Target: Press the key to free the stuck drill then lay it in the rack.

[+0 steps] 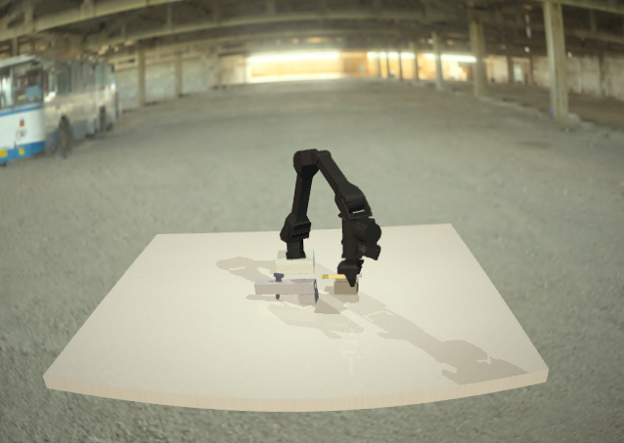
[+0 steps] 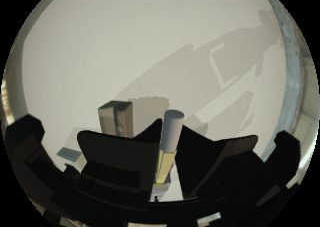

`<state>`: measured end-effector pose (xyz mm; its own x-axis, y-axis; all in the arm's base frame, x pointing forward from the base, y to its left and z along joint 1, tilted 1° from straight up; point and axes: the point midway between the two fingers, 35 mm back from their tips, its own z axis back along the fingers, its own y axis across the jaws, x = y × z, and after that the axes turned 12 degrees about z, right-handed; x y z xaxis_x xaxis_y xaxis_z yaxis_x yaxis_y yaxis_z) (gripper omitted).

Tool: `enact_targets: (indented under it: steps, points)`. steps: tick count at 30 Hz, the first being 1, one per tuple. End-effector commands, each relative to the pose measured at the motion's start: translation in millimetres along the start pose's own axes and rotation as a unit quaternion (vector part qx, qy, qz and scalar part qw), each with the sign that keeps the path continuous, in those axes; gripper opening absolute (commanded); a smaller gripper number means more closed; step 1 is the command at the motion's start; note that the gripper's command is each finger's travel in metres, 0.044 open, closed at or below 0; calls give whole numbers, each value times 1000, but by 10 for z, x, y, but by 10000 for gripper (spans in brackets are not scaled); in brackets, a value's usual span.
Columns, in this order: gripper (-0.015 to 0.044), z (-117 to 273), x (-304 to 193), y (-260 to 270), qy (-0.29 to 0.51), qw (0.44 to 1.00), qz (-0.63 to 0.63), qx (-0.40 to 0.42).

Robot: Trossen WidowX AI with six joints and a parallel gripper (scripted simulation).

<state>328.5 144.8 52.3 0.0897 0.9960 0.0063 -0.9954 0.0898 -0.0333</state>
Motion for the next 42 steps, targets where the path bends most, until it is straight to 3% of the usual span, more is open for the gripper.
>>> enact_targets:
  steps: [1,42]
  points:
    - [0,32,6,-9,-2,1000,0,-2]
    - [0,97,11,-17,-2,1000,0,-2]
